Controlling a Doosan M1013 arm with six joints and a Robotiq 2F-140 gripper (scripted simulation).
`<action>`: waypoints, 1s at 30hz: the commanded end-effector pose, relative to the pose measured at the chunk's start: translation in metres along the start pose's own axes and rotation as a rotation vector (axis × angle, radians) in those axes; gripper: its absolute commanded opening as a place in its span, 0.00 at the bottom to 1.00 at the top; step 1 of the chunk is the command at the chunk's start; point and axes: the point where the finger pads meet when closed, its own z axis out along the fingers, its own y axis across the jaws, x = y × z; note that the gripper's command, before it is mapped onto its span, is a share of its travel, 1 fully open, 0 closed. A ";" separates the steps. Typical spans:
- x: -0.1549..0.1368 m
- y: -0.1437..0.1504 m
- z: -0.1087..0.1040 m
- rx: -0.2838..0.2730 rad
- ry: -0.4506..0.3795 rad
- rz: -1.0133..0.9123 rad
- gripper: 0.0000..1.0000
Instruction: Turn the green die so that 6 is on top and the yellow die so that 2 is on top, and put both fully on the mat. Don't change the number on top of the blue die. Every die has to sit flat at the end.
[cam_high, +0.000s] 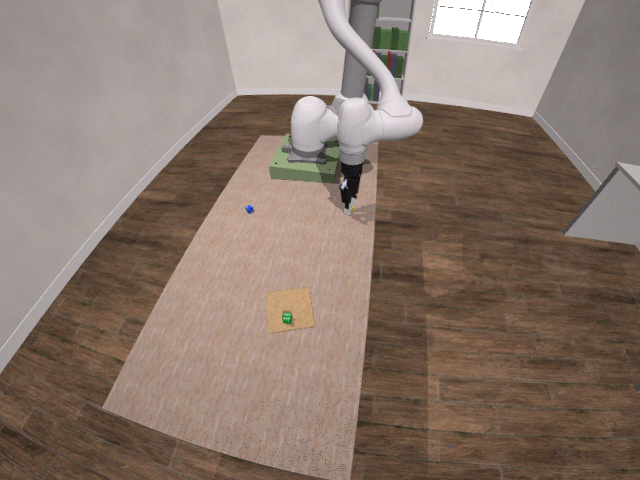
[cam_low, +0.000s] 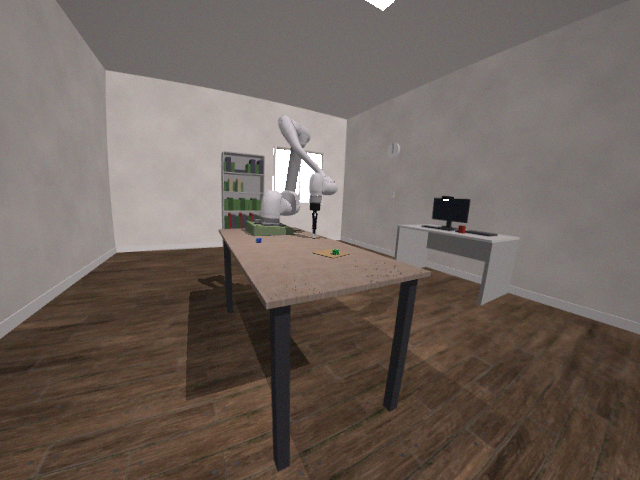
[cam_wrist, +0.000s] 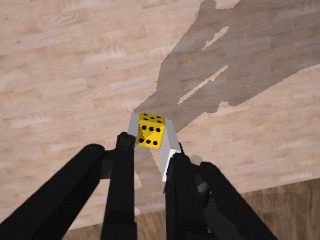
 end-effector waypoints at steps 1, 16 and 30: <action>0.000 0.000 0.000 0.000 0.000 0.000 0.21; 0.000 0.000 -0.013 0.000 0.000 0.000 0.21; 0.000 0.000 -0.092 0.000 0.000 0.000 0.21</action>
